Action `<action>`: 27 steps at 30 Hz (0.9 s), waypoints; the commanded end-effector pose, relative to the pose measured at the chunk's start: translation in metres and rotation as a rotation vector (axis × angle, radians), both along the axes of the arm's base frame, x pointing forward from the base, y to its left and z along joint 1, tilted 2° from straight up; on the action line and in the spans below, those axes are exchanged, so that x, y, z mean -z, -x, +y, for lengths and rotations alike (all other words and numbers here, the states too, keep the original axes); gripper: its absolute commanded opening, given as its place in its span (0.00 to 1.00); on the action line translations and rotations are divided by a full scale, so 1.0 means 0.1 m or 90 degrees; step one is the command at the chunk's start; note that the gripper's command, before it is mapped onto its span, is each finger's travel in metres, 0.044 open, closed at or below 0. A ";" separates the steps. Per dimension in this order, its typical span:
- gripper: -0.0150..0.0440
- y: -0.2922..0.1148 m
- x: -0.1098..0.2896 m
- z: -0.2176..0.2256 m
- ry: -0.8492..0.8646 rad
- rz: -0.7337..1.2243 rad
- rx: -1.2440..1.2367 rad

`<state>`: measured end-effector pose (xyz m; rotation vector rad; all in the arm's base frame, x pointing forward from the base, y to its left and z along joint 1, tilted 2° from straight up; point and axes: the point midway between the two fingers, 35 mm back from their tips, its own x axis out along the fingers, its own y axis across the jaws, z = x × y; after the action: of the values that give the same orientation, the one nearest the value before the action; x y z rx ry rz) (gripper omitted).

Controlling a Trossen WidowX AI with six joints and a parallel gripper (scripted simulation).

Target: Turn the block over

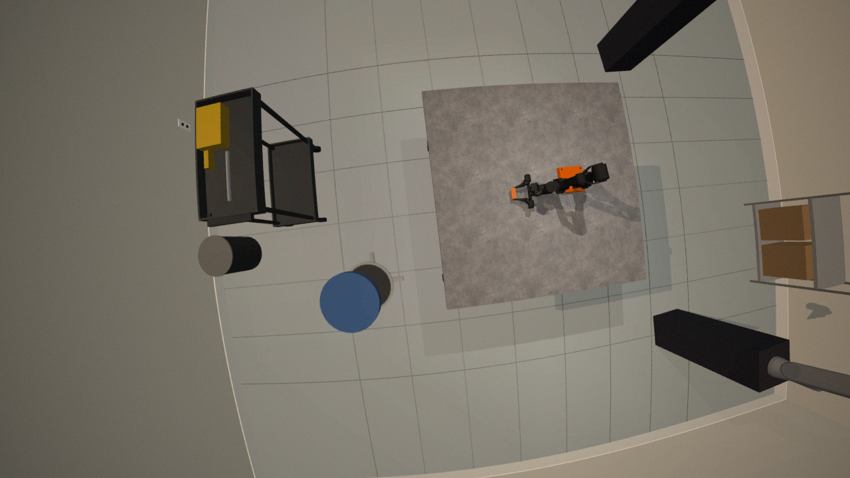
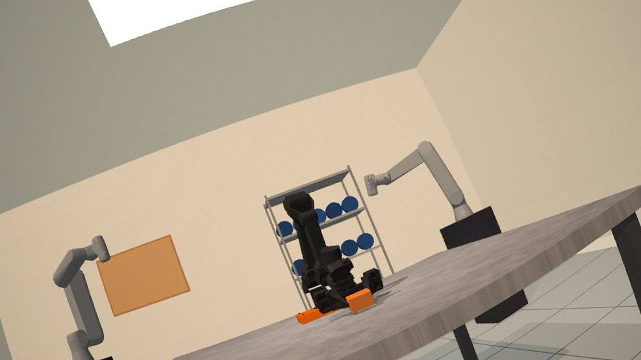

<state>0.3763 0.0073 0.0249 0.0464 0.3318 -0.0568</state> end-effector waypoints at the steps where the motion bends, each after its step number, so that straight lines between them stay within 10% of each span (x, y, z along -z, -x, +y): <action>1: 0.25 0.01 0.02 -0.01 -0.001 0.002 0.004; 19: 1.00 0.01 0.02 -0.01 -0.001 0.002 0.004; 27: 1.00 0.01 0.02 -0.01 -0.001 0.002 0.004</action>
<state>0.3754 0.0071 0.0237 0.0461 0.3339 -0.0578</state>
